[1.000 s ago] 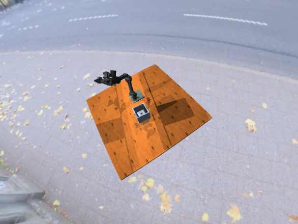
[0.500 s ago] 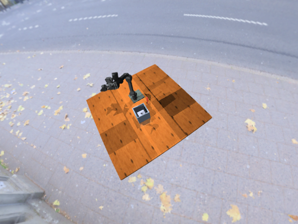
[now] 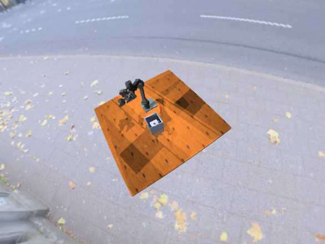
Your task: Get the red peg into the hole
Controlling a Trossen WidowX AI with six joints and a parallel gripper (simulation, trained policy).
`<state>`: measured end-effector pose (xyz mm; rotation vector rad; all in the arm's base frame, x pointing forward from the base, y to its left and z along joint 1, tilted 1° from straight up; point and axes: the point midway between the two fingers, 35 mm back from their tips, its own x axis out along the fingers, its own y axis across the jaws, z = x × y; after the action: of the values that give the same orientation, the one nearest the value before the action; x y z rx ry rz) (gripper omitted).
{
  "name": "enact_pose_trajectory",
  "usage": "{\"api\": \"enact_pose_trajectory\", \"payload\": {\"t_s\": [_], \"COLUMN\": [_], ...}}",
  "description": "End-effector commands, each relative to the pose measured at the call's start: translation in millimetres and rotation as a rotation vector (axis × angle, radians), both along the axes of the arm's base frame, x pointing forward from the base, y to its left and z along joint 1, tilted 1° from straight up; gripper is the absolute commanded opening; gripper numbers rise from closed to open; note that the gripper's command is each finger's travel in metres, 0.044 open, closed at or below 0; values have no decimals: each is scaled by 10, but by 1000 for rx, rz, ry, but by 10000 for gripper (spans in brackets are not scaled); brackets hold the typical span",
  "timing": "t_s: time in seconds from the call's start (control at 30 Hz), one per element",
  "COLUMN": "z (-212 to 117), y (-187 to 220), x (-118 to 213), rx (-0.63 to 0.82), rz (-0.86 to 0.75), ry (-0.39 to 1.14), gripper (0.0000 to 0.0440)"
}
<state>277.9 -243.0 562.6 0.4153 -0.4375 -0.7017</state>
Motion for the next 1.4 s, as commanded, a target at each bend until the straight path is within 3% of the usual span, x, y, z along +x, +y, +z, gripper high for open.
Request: {"api": "enact_pose_trajectory", "payload": {"t_s": [0.0, 0.7, 1.37], "z": [-179, -1049, -1918], "y": [144, 979, 1955], "x": [111, 470, 467], "rx": [95, 557, 987], "rz": [75, 370, 560], "ry": [6, 91, 308], "gripper": [440, 440, 440]}}
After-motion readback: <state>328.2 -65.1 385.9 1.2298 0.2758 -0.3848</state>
